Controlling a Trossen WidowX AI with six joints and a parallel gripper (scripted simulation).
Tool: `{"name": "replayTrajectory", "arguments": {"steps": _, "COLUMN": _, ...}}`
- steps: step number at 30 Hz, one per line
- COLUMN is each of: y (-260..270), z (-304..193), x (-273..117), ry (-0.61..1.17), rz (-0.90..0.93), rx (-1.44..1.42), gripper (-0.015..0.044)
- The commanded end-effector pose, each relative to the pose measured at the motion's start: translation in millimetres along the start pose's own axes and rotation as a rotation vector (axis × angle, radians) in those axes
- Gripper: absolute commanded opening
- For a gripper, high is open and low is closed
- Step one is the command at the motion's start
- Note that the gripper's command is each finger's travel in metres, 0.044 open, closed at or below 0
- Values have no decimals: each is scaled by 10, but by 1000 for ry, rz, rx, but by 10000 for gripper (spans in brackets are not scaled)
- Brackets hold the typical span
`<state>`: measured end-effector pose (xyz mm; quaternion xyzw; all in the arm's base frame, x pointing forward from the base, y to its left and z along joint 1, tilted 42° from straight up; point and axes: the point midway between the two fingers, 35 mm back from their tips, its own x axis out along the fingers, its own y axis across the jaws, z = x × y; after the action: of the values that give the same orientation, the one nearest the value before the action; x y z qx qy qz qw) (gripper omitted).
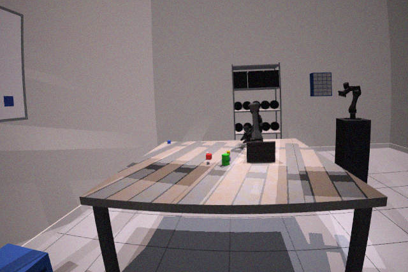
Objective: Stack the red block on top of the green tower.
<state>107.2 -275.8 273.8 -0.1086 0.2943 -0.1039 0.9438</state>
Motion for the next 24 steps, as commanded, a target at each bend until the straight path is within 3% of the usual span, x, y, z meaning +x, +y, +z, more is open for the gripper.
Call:
{"name": "replayTrajectory", "arguments": {"steps": 1, "y": 2, "z": 2, "x": 4, "ry": 0, "rz": 1, "rx": 1, "gripper": 426}}
{"name": "replayTrajectory", "arguments": {"steps": 24, "y": 634, "z": 461, "x": 946, "ry": 187, "rz": 290, "rx": 87, "gripper": 440}}
